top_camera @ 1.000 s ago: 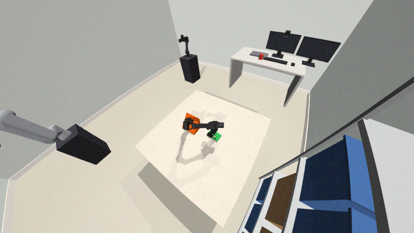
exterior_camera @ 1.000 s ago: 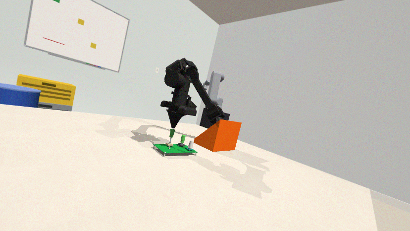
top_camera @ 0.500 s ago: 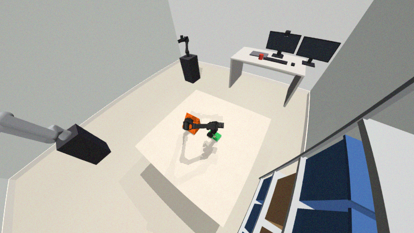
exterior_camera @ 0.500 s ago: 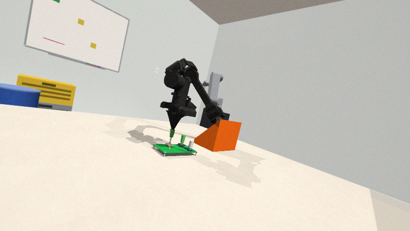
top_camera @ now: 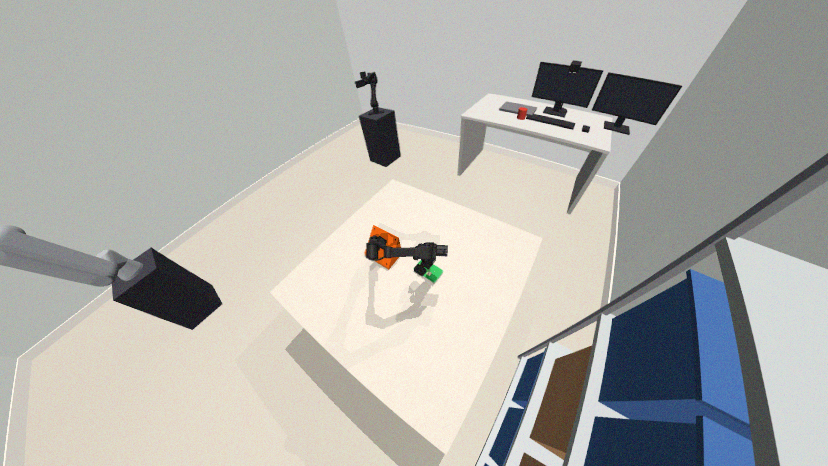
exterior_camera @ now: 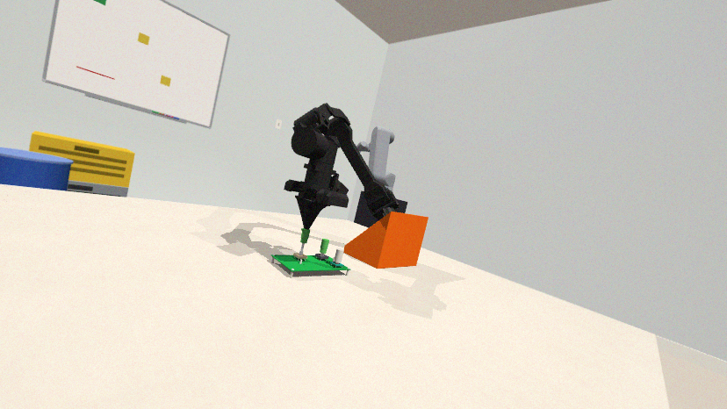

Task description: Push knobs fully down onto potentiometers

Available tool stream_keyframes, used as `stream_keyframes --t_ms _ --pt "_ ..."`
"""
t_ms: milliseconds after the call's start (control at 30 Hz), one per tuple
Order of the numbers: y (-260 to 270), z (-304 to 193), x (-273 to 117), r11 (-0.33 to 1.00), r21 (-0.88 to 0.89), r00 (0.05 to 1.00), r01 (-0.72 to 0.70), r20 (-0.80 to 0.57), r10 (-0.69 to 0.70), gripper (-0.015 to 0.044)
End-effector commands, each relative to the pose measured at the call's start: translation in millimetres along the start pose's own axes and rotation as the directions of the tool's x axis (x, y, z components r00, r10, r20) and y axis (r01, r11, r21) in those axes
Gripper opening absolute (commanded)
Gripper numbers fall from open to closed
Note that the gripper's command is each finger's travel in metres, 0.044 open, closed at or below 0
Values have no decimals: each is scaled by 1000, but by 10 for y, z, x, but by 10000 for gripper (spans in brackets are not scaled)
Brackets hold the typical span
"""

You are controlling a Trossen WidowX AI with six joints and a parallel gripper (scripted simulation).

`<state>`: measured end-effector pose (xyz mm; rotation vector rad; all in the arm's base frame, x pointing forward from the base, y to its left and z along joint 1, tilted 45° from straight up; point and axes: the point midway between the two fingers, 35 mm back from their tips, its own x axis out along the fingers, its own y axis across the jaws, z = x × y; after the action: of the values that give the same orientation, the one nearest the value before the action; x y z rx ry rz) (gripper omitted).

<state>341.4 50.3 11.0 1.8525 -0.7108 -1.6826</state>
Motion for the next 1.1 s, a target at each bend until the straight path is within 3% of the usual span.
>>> stream_keyframes --t_ms 0,1067 --pt "-2 2 4 1000 -2 1000 -3 2 3 0" --pt "0 3 141 1000 -2 1000 -4 2 4 0"
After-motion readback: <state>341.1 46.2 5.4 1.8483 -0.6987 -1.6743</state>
